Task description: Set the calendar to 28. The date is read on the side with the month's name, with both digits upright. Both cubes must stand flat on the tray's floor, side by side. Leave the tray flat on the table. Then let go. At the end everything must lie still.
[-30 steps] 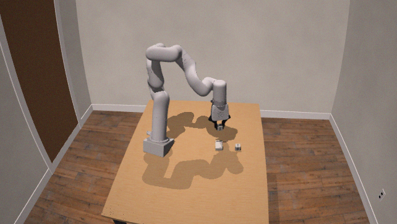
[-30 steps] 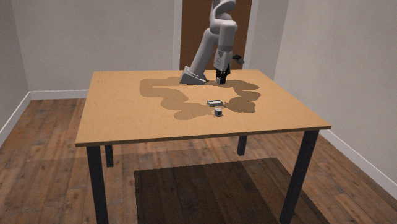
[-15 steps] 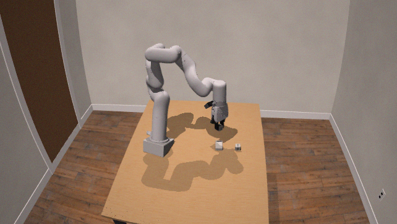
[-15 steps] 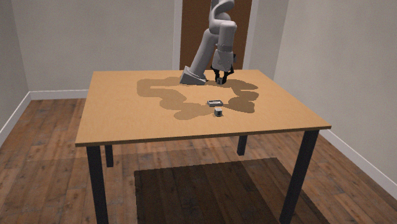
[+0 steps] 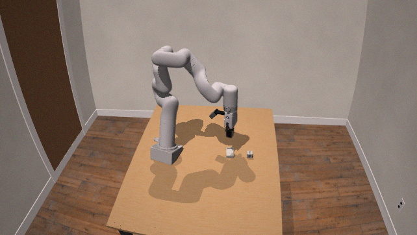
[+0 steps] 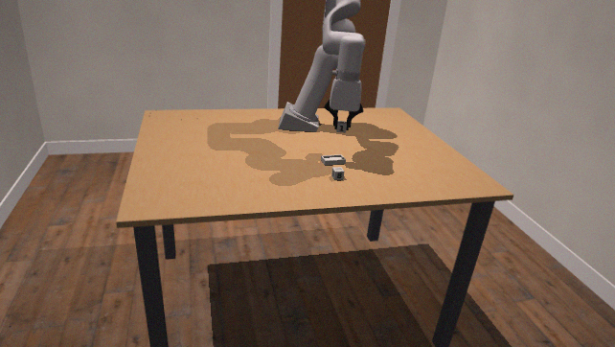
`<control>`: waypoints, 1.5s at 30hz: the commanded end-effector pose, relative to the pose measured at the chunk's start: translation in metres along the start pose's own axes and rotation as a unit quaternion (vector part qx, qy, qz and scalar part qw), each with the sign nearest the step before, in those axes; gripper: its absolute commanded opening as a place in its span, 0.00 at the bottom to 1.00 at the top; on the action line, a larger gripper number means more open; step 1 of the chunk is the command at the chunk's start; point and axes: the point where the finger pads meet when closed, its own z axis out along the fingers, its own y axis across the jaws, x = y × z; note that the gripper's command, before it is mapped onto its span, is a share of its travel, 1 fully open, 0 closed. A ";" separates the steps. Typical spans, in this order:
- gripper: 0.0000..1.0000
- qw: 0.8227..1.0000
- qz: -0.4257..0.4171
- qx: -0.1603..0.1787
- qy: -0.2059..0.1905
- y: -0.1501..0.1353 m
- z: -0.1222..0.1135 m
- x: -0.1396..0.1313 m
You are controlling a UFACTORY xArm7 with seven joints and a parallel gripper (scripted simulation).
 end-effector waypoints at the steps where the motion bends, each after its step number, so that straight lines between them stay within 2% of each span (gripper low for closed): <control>1: 0.29 0.997 -0.075 -0.005 0.002 0.000 0.001 -0.001; 5: 0.29 0.990 -0.139 -0.006 0.003 0.000 0.002 0.000; 10: 0.29 0.985 -0.173 -0.007 0.004 0.000 0.003 0.001; 32: 0.29 0.984 -0.177 -0.007 0.004 0.000 0.005 0.000; 45: 0.29 0.984 -0.177 -0.007 0.004 0.000 0.044 0.000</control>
